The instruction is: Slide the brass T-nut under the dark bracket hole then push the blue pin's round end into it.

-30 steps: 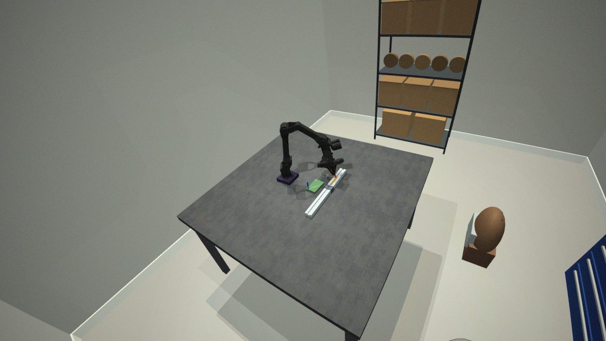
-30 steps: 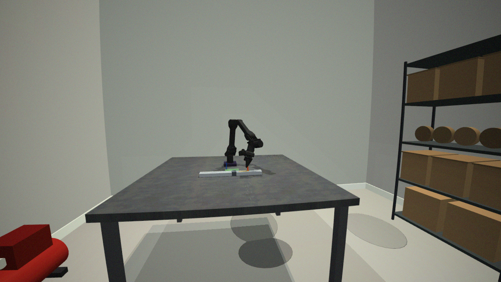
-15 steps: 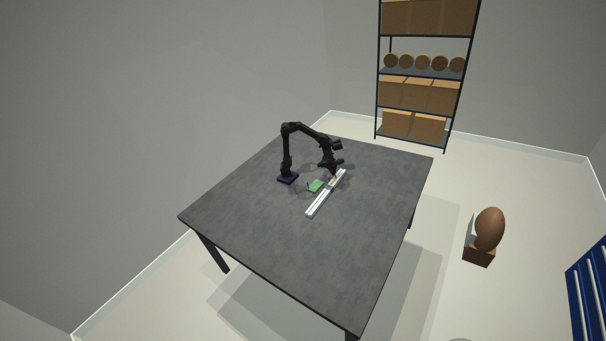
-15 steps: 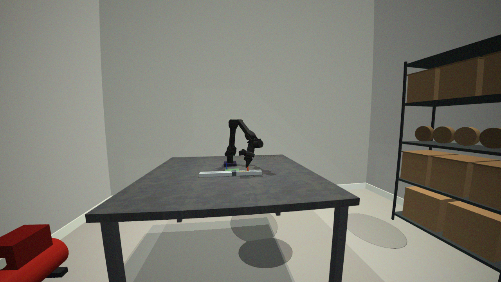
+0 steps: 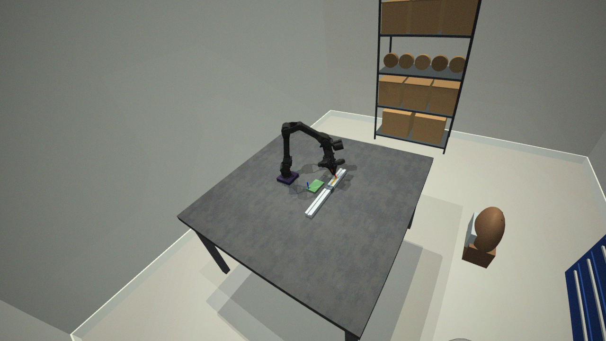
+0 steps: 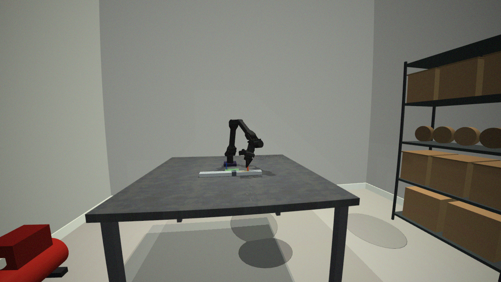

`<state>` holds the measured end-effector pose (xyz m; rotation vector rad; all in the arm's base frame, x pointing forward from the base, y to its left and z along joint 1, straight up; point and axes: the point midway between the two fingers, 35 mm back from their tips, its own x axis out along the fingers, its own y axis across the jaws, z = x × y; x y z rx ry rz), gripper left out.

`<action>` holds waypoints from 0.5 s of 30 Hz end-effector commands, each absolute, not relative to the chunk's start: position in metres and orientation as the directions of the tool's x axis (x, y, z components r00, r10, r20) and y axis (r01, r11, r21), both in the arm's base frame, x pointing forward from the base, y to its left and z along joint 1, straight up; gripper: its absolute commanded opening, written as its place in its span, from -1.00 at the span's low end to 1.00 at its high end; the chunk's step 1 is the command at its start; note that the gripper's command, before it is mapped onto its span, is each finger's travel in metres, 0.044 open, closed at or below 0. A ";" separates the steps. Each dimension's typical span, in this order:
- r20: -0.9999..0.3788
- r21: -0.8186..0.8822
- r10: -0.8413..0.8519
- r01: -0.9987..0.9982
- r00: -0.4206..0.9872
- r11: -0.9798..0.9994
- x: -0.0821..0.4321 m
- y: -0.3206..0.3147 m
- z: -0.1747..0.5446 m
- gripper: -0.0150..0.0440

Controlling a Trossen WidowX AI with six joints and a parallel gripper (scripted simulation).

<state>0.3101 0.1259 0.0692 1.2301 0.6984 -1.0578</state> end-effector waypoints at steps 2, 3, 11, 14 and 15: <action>-0.891 0.390 -0.256 0.921 0.376 -0.002 0.312 0.127 0.070 -1.00; -0.891 0.388 -0.256 0.922 0.374 -0.002 0.312 0.127 0.071 -1.00; -0.898 0.371 -0.255 0.929 0.358 -0.002 0.313 0.127 0.071 -1.00; -0.899 0.369 -0.256 0.929 0.356 -0.002 0.313 0.127 0.071 -1.00; -0.899 0.368 -0.256 0.930 0.355 -0.002 0.313 0.127 0.071 -1.00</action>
